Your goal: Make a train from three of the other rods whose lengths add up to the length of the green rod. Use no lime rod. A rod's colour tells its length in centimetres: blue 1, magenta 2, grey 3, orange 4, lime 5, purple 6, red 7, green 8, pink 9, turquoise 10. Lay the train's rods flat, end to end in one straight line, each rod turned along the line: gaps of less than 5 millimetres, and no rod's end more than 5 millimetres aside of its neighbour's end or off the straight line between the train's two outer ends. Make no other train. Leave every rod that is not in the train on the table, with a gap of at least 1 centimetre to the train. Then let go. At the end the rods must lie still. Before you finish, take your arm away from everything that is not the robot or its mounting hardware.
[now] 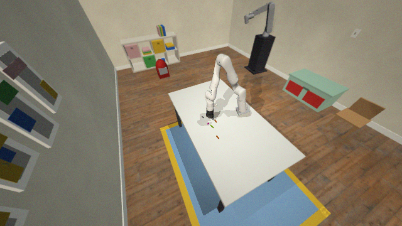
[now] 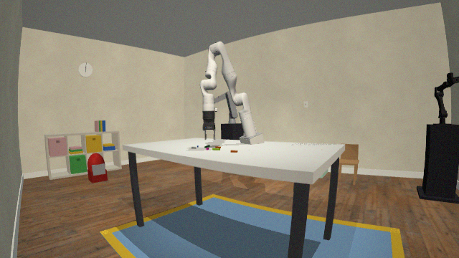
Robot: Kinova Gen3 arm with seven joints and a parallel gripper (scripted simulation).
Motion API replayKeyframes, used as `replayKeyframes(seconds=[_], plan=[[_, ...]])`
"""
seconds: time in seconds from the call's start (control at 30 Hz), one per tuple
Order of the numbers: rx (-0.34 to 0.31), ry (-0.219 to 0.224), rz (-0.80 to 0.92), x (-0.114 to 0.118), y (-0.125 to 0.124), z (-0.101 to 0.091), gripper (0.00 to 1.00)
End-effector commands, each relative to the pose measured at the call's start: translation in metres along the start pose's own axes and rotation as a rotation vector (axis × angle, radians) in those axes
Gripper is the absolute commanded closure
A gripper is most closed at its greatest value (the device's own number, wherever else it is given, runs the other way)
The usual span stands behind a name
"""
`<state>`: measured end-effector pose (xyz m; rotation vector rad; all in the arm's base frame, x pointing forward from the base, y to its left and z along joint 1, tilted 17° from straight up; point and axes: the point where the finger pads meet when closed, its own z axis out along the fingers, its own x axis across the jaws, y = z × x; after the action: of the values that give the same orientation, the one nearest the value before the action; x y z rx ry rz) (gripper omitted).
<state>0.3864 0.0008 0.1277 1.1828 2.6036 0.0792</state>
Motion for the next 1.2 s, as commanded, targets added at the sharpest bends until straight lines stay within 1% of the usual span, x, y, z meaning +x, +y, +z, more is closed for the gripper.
replayKeyframes(seconds=[0.0,0.4,0.47,0.67,0.87,0.97,1.17], plan=[[-0.001,0.003,-0.056,-0.007,-0.005,0.0,0.0],[-0.002,0.001,-0.497,-0.025,-0.017,0.0,0.0],[-0.002,0.001,-0.497,-0.025,-0.017,0.0,0.0],[-0.003,-0.001,-0.683,-0.032,-0.02,0.0,0.0],[-0.003,-0.003,-0.823,-0.037,-0.022,-0.001,0.0],[-0.003,-0.004,-0.874,-0.039,-0.022,-0.001,0.0],[-0.003,-0.005,-0.921,-0.04,-0.023,-0.001,0.0]])
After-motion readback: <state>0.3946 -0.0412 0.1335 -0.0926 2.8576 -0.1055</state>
